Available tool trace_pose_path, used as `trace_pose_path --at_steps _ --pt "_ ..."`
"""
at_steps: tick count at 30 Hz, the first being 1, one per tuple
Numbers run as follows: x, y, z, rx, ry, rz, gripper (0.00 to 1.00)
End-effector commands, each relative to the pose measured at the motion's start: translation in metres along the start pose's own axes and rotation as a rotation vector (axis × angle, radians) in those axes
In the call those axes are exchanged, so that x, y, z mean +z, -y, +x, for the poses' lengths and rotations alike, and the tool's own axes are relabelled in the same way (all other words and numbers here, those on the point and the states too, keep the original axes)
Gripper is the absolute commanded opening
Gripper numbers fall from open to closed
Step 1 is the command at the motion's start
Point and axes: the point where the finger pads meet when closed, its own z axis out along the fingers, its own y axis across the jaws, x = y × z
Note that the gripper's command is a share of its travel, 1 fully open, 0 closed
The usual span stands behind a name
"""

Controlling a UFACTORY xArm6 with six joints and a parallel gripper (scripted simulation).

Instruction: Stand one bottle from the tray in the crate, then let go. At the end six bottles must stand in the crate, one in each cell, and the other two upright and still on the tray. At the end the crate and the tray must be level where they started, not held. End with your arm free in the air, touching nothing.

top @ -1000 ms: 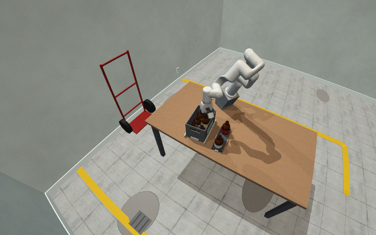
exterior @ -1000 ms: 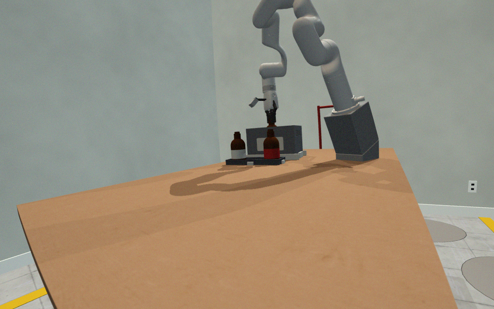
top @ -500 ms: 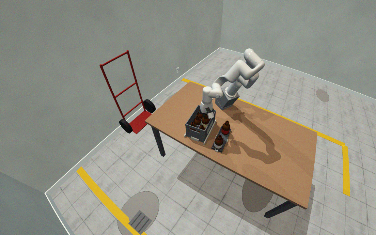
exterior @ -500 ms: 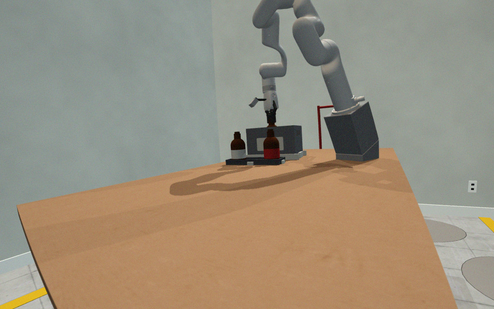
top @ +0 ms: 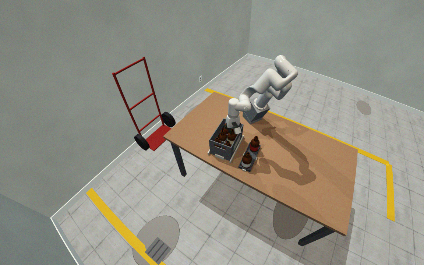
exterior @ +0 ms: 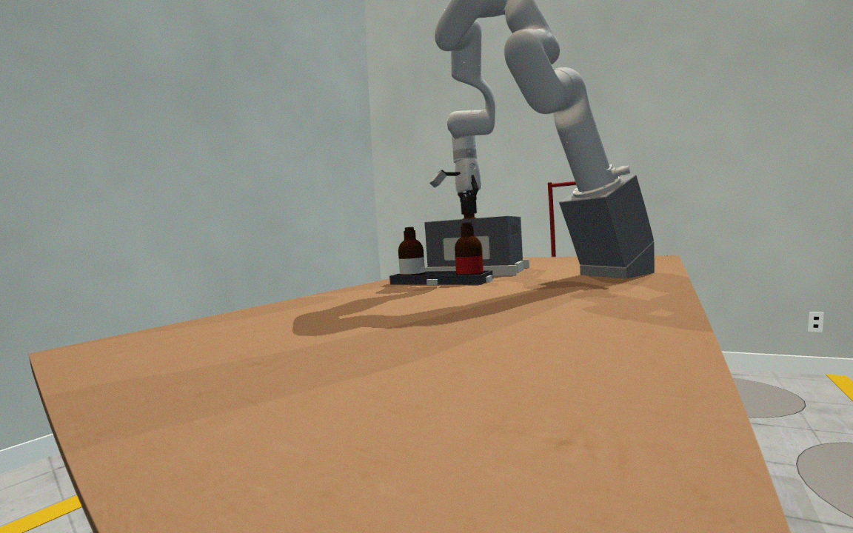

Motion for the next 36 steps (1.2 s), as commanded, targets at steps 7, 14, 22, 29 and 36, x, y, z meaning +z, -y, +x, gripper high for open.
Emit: trace_pose_path --at_steps 7,14,22,29,36 --pt "0.008 -0.001 0.001 -0.001 -0.001 -0.003 0.00" --pt "0.017 -0.001 0.001 -0.001 -0.001 -0.003 0.00" --pt "0.023 -0.001 0.001 -0.001 -0.001 -0.003 0.00" --pt "0.029 -0.001 0.001 -0.001 -0.001 -0.003 0.00" --pt "0.032 -0.001 0.001 -0.001 -0.001 -0.003 0.00"
